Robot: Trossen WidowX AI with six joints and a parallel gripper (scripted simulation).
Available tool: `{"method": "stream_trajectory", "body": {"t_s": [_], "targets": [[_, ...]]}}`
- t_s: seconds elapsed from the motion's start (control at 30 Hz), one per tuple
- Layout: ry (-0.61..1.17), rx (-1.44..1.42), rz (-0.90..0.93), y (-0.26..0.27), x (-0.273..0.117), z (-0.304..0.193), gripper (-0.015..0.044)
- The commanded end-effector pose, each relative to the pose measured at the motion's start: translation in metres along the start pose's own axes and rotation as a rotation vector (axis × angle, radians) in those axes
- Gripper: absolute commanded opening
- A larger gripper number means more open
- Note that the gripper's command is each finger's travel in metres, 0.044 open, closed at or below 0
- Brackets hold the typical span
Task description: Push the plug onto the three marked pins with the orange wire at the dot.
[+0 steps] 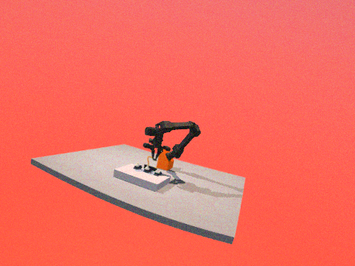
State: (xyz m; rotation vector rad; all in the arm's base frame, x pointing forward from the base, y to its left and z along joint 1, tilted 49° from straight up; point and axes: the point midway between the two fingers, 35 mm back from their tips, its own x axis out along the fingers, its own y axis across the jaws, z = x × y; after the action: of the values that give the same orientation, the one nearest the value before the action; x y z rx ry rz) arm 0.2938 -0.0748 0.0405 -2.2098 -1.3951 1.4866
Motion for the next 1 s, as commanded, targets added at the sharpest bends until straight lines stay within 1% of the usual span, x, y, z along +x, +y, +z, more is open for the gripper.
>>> {"method": "stream_trajectory", "body": {"t_s": [0.0,0.53,0.7,0.97], "targets": [[0.004,0.165,-0.001,-0.015,0.002,0.003,0.0000],[0.003,0.702,-0.004,-0.060,0.013,0.016,0.0000],[0.003,0.725,-0.003,-0.061,0.019,0.016,0.0000],[0.004,0.724,-0.005,-0.062,0.053,0.016,0.0000]]}}
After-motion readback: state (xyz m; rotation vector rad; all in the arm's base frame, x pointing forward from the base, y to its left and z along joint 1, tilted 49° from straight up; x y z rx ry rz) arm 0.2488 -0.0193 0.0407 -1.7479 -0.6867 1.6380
